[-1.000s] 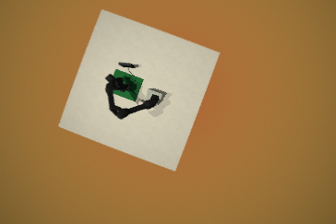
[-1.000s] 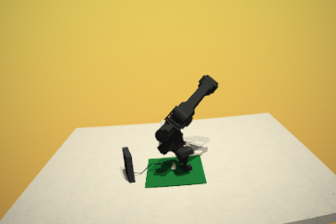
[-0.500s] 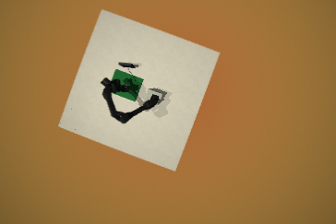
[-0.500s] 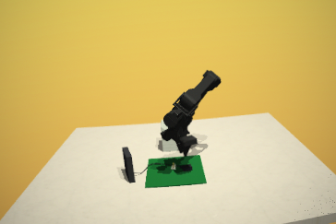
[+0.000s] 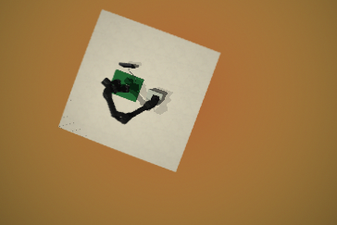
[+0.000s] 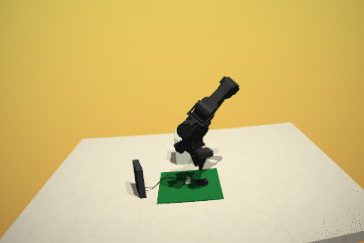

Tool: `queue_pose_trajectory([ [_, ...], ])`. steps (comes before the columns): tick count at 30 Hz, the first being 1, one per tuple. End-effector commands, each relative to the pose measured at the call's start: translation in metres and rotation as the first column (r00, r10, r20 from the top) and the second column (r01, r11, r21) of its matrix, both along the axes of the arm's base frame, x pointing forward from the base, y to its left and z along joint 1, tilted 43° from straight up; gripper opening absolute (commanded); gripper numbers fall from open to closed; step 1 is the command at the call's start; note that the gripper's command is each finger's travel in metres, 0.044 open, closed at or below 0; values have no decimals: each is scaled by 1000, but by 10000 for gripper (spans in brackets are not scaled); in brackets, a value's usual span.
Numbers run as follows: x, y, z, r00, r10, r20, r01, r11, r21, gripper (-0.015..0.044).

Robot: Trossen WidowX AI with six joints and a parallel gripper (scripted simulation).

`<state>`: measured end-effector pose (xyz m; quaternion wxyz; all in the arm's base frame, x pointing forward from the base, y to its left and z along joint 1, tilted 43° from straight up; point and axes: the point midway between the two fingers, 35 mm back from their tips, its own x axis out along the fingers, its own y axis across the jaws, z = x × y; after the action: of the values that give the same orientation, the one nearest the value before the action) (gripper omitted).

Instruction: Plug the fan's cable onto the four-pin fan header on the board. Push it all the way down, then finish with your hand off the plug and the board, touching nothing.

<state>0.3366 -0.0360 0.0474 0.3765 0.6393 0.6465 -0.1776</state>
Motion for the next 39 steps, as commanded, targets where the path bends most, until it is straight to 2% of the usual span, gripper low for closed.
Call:
queue_pose_trajectory([
  [1, 0, 0, 0, 1000, 1, 1, -1, 1000, 2, 205],
  [16, 0, 0, 0, 1000, 1, 1, -1, 1000, 2, 205],
  [25, 0, 0, 0, 1000, 1, 1, -1, 1000, 2, 440],
  [39, 0, 0, 0, 1000, 1, 1, -1, 1000, 2, 440],
])
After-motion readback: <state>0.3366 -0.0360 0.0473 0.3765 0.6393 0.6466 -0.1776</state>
